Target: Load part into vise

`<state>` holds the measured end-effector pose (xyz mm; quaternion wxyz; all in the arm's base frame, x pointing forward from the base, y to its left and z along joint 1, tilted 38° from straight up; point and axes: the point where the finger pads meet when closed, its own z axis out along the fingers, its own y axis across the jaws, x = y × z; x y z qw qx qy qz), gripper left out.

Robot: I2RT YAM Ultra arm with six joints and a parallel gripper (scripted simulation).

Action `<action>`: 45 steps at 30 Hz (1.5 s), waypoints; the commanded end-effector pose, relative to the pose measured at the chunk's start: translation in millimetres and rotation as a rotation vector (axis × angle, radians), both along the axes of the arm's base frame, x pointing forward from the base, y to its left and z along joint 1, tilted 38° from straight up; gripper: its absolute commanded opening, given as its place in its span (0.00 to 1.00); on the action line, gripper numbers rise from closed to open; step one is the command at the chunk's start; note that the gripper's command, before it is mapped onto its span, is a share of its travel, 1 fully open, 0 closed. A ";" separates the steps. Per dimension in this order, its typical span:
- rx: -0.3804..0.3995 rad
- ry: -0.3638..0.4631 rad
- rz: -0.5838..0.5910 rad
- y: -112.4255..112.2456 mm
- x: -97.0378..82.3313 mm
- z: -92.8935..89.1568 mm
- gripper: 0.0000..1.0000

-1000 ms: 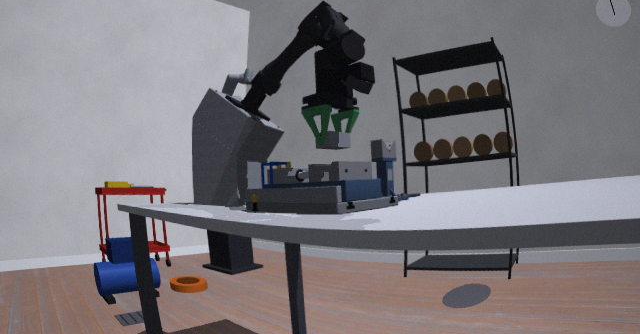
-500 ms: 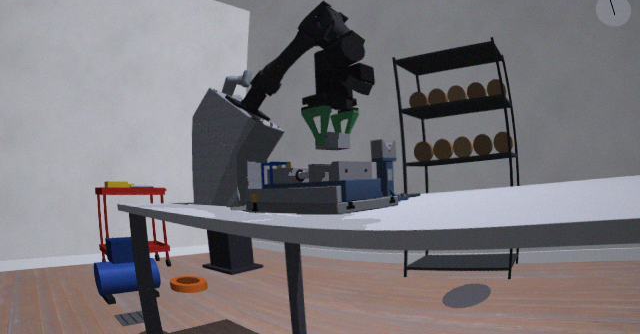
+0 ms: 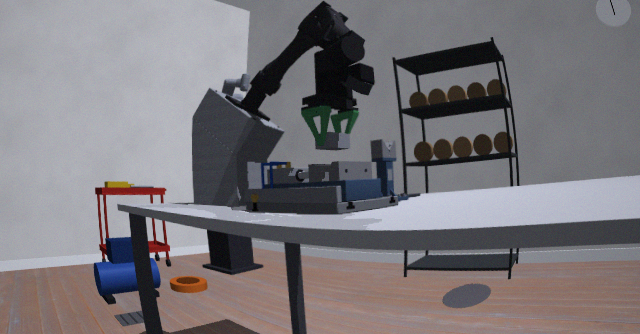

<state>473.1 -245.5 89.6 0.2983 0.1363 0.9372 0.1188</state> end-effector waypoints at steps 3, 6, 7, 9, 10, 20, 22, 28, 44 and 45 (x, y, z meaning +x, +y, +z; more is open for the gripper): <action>-0.024 -0.037 -0.018 -8.2 -0.4 20.7 0.00; -0.024 -0.037 -0.018 -8.2 -0.4 20.7 0.00; -0.024 -0.037 -0.018 -8.2 -0.4 20.7 0.00; -0.024 -0.037 -0.018 -8.2 -0.4 20.7 0.00; -0.024 -0.037 -0.018 -8.2 -0.4 20.7 0.00; -0.024 -0.037 -0.018 -8.2 -0.4 20.7 0.00; -0.024 -0.037 -0.018 -8.2 -0.2 20.7 0.00; -0.027 -0.042 -0.017 -7.7 1.9 20.4 0.00; -0.014 -0.024 -0.014 -3.5 5.0 4.7 0.00; -0.012 -0.023 -0.015 -3.6 5.0 3.4 0.00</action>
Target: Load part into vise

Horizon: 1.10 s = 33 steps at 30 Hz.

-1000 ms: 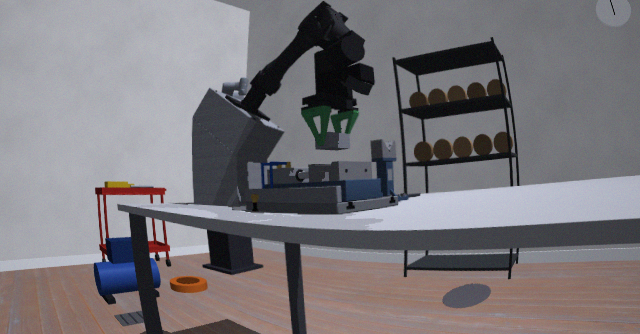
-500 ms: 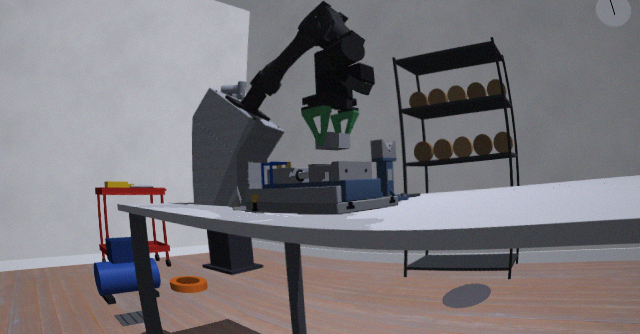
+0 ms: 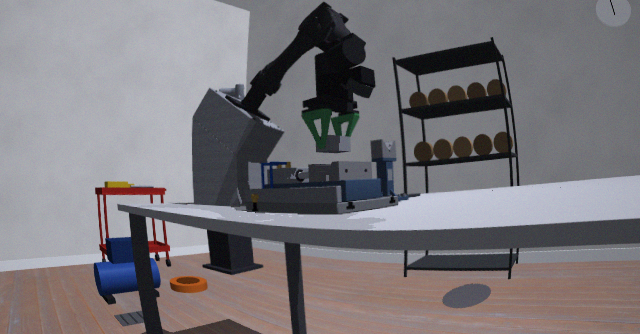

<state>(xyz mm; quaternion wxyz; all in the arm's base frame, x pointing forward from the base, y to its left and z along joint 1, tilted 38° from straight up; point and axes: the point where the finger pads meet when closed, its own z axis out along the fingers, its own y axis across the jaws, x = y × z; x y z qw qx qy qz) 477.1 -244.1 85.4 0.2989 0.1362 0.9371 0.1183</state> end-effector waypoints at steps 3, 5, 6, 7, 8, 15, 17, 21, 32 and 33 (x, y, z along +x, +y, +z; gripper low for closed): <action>-0.008 -0.017 -0.024 -9.4 -1.3 4.0 0.00; 0.000 -0.004 -0.023 -8.0 -0.7 -4.4 0.00; 0.000 -0.004 -0.021 -6.7 0.2 -4.9 0.00; -0.003 -0.008 -0.018 -5.5 1.3 -3.2 0.00; -0.008 -0.014 -0.017 -5.0 2.1 0.1 0.00; 0.002 -0.001 -0.019 -4.7 3.5 -11.6 0.00; -0.008 -0.013 -0.019 -4.5 4.9 -4.5 0.00; -0.017 -0.032 -0.017 -4.4 6.3 5.4 0.00; -0.006 -0.012 -0.018 -3.4 6.7 -6.7 0.00; -0.009 -0.017 -0.017 -3.4 7.2 -4.5 0.00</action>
